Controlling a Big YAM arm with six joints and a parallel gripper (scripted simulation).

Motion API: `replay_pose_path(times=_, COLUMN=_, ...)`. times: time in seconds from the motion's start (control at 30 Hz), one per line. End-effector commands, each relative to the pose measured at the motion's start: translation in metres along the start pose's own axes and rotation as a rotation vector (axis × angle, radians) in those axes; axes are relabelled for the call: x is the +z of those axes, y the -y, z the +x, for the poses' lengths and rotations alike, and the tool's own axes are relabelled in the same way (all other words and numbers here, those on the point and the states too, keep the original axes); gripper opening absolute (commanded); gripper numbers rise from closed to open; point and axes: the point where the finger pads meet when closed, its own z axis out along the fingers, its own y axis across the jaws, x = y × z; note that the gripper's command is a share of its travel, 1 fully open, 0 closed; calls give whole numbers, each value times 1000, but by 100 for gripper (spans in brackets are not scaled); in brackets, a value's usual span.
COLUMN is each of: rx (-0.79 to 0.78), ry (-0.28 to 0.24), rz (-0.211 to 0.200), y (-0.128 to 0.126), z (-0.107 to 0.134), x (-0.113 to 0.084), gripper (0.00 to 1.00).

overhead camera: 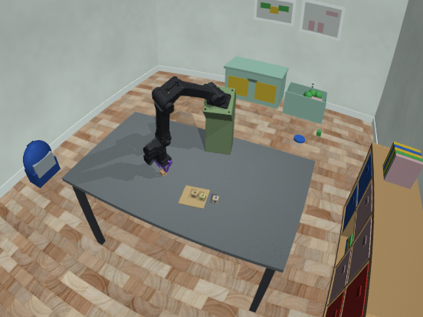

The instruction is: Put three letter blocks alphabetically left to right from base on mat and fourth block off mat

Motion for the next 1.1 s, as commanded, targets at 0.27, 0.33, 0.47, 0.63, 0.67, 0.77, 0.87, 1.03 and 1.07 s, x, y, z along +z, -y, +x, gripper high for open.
replay_pose_path(times=0.27, rx=5, ry=9, rz=2, y=1, z=-3, x=3, gripper=64)
replay_pose_path(times=0.33, rx=5, ry=9, rz=2, y=1, z=-3, x=3, gripper=64)
replay_pose_path(times=0.47, rx=5, ry=9, rz=2, y=1, z=-3, x=3, gripper=64)
replay_pose_path(times=0.63, rx=5, ry=9, rz=2, y=1, z=-3, x=3, gripper=64)
replay_pose_path(times=0.67, rx=6, ry=8, rz=2, y=1, z=-3, x=3, gripper=64)
replay_pose_path(times=0.77, rx=1, ry=8, rz=-2, y=-2, z=-3, x=6, gripper=64)
replay_pose_path(times=0.87, rx=4, ry=5, rz=-1, y=-1, z=-2, x=6, gripper=64)
replay_pose_path(times=1.03, rx=-1, ry=8, rz=-3, y=-3, z=-3, x=15, gripper=64)
replay_pose_path(times=1.07, rx=-1, ry=8, rz=-2, y=-3, z=-3, x=17, gripper=64)
